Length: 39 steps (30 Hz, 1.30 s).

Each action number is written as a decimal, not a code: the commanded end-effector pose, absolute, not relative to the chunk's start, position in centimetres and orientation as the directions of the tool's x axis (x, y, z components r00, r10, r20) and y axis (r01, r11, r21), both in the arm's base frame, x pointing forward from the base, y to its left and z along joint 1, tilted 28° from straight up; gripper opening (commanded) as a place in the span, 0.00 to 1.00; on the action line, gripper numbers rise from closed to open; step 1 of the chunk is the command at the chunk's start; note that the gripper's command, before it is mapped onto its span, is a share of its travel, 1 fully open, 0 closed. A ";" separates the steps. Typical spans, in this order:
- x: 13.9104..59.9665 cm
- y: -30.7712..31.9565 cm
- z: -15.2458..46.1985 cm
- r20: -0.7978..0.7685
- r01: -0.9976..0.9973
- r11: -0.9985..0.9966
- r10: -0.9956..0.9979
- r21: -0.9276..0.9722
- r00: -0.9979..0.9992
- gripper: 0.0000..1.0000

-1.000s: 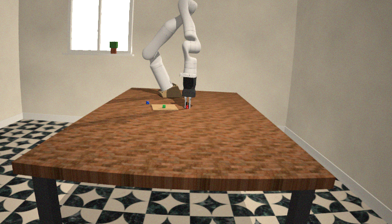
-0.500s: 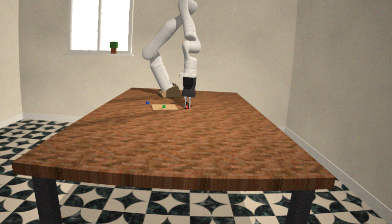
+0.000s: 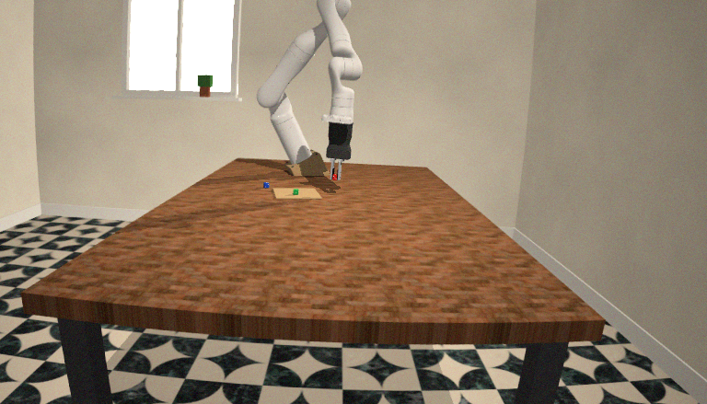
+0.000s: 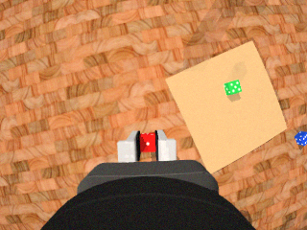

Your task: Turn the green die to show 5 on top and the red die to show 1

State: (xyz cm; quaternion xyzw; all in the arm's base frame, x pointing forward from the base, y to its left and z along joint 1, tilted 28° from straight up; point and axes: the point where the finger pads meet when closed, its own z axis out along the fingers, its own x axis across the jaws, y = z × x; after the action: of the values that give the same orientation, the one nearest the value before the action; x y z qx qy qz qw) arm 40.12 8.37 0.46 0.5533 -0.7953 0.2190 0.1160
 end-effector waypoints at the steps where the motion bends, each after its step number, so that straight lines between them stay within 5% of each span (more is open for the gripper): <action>1: 40.3 10.6 2.3 0.406 -0.935 0.275 -0.846 -0.225 -0.346 0.34; 25: 40.0 10.7 5.1 0.410 -0.940 0.260 -0.850 -0.222 -0.332 0.34; 39: 36.1 0.2 10.5 0.446 -0.989 0.076 -0.886 -0.128 -0.125 0.34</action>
State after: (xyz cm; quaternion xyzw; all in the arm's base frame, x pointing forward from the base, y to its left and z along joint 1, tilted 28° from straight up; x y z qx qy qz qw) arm 36.36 0.03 10.09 0.6490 -0.7179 0.2111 0.1376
